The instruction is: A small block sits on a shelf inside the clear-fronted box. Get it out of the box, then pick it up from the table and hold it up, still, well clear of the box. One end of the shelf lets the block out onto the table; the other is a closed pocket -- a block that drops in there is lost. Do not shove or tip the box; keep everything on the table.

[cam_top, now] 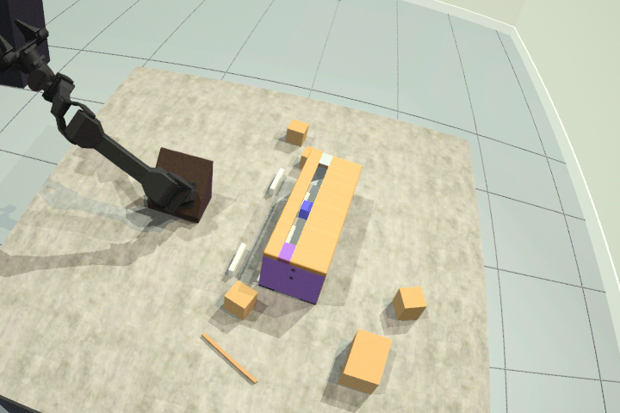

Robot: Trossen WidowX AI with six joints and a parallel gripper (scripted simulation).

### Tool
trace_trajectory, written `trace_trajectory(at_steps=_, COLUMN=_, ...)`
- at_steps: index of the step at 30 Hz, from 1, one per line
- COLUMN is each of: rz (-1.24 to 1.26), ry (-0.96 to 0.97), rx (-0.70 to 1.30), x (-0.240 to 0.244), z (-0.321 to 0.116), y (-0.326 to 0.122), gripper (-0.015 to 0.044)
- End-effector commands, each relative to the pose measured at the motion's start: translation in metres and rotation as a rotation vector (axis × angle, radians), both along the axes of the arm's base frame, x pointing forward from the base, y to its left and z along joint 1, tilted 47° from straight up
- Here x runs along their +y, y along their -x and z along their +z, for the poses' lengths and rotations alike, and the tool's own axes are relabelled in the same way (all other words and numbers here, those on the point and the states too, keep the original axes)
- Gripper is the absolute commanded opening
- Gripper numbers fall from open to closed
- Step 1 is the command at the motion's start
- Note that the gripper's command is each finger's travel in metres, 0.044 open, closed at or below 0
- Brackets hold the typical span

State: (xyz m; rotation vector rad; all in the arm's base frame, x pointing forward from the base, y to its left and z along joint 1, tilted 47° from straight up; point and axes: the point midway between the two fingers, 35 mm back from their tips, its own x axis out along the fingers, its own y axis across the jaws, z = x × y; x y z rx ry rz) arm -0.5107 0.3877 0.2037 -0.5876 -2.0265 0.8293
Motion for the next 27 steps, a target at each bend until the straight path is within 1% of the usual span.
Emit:
trace_trajectory(at_steps=1, rz=0.000, ry=0.005, rx=0.001, x=0.001, z=0.000, y=-0.001, gripper=0.0400)
trace_trajectory(at_steps=6, rz=-0.009, ry=0.100, rx=0.026, x=0.027, z=-0.007, y=-0.018, gripper=0.0400)
trace_trajectory(at_steps=10, rz=-0.023, ry=0.252, rx=0.091, x=0.074, z=-0.015, y=-0.052, gripper=0.0400)
trace_trajectory(at_steps=14, rz=-0.062, ry=0.426, rx=0.194, x=0.125, z=-0.024, y=-0.103, gripper=0.0400)
trace_trajectory(at_steps=19, rz=-0.134, ry=0.629, rx=0.365, x=0.179, z=-0.037, y=-0.179, gripper=0.0400)
trace_trajectory(at_steps=23, rz=-0.203, ry=0.779, rx=0.535, x=0.209, z=-0.049, y=-0.244, gripper=0.0400)
trace_trajectory(at_steps=27, rz=-0.285, ry=0.909, rx=0.735, x=0.228, z=-0.062, y=-0.314, gripper=0.0400)
